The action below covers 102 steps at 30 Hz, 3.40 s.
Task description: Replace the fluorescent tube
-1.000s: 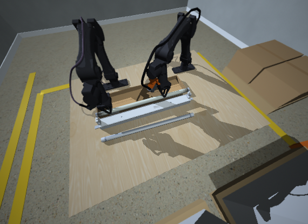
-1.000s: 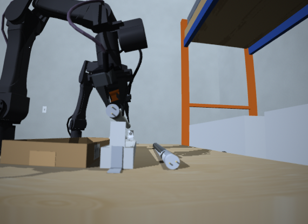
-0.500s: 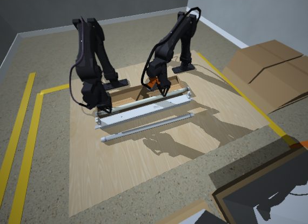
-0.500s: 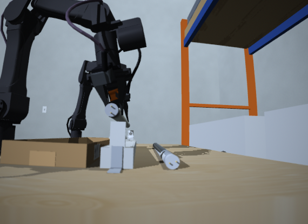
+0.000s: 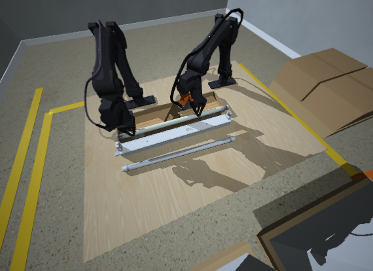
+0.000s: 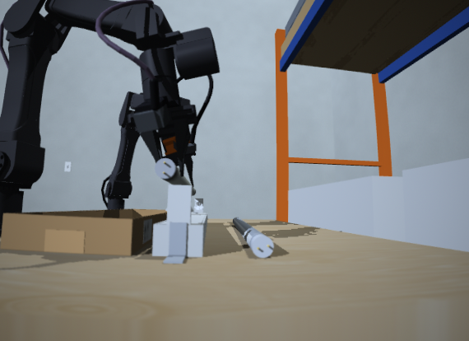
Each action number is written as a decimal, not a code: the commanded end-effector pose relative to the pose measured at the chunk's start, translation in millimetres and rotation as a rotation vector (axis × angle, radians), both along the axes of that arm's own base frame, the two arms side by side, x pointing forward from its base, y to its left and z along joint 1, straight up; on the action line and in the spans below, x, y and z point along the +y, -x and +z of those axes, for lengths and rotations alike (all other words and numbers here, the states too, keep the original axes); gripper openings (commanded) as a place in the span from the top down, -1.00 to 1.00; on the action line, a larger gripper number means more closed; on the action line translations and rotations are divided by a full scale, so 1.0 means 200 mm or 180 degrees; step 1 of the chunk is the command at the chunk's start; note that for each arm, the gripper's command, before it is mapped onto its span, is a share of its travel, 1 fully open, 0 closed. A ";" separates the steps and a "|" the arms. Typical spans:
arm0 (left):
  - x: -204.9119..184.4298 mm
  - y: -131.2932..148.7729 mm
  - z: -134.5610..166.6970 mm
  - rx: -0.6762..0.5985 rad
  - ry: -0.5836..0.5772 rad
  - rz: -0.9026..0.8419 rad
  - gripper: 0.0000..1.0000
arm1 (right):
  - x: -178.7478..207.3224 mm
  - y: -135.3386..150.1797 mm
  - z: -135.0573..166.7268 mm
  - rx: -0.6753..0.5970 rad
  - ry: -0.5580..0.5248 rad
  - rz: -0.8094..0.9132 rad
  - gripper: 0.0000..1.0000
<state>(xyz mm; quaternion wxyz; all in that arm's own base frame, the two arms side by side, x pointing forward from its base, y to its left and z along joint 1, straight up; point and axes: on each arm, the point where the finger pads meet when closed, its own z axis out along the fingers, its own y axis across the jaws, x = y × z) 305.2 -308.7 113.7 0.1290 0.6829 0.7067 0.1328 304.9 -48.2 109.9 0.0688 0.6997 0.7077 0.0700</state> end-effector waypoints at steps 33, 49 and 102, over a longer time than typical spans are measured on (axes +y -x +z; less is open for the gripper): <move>-0.06 0.06 0.14 -0.0178 0.0231 -0.0003 0.78 | 0.00 0.03 0.06 -0.0173 0.0005 0.0004 0.78; -0.06 0.09 0.14 -0.0160 0.0234 -0.0016 0.78 | 0.01 0.08 0.04 -0.0152 0.0007 0.0003 0.78; -0.03 0.16 0.08 -0.0106 0.0148 0.0005 0.78 | 0.01 0.16 0.03 -0.0036 -0.0015 0.0035 0.78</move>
